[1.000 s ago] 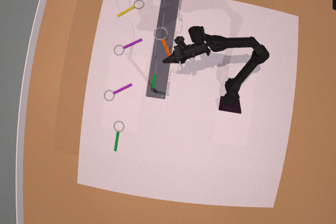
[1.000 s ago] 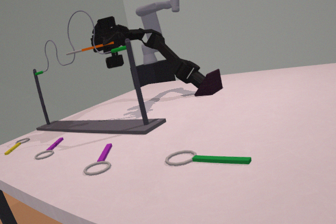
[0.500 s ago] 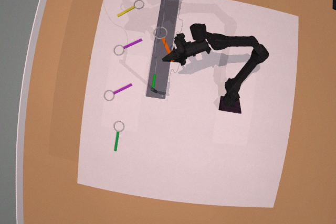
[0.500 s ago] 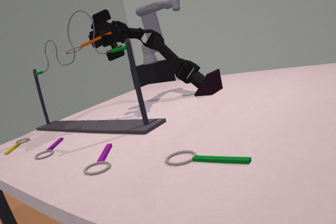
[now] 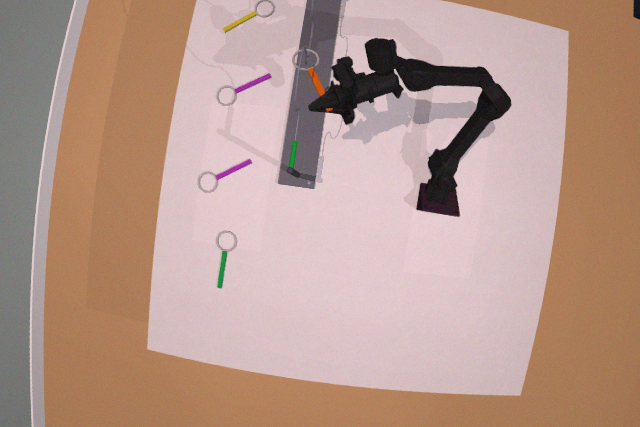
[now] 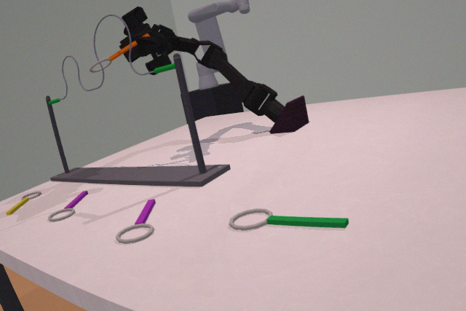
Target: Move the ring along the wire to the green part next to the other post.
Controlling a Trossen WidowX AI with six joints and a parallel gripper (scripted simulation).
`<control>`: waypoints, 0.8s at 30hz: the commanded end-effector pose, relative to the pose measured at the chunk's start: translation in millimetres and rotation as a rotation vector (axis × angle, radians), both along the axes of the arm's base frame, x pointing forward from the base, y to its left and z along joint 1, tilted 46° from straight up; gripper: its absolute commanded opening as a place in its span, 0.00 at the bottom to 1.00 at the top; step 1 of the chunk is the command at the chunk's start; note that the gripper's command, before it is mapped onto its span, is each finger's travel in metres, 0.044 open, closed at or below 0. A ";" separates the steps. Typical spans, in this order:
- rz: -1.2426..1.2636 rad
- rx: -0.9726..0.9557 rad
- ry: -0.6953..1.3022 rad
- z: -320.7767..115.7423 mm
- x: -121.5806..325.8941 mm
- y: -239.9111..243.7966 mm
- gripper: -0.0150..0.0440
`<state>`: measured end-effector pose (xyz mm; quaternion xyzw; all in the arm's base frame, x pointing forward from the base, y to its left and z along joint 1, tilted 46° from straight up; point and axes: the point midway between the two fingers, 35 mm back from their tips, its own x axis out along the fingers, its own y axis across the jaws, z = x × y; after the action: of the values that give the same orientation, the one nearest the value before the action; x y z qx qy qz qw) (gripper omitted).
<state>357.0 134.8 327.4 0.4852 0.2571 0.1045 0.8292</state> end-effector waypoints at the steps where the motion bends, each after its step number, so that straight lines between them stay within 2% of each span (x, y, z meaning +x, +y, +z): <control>1: 0.009 0.030 -0.001 9.1 -0.9 4.8 0.00; 24: 0.009 -0.086 -0.005 15.3 -0.9 6.5 0.00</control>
<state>356.2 140.9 339.9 0.4611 0.2642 0.0991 0.8413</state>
